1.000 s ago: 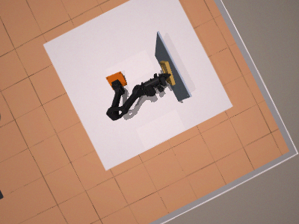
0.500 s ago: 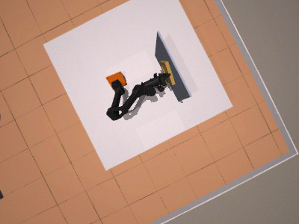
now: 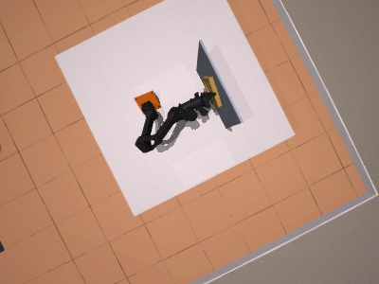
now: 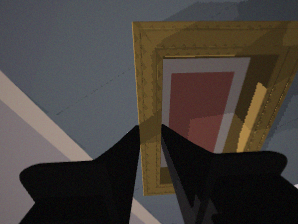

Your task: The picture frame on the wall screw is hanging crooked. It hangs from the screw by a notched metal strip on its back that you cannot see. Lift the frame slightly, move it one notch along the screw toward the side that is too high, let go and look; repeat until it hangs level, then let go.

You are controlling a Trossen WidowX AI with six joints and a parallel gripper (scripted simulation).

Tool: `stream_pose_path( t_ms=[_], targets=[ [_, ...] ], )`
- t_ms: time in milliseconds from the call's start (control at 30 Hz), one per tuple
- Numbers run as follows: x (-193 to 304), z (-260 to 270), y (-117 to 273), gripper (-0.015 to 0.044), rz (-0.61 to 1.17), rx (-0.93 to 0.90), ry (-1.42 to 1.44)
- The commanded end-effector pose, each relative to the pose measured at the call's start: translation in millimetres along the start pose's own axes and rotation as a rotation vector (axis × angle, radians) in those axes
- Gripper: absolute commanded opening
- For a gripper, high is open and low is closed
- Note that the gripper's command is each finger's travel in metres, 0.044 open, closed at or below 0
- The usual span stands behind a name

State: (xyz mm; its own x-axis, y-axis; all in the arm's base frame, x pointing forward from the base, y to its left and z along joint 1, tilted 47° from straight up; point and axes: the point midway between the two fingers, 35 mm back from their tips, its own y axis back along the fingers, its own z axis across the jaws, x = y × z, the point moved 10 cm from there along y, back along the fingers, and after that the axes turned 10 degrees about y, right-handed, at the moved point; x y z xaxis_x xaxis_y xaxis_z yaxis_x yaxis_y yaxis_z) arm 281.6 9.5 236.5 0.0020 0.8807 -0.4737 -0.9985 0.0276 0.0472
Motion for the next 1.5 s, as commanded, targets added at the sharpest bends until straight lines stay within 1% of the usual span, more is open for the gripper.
stream_pose_path(
  t_ms=[0,1467],
  targets=[
    [0.6,0.8,0.0,0.0,0.002,-0.006,0.001],
    [1.7,-4.4,0.0,0.0,-0.001,-0.004,0.0]
  ],
)
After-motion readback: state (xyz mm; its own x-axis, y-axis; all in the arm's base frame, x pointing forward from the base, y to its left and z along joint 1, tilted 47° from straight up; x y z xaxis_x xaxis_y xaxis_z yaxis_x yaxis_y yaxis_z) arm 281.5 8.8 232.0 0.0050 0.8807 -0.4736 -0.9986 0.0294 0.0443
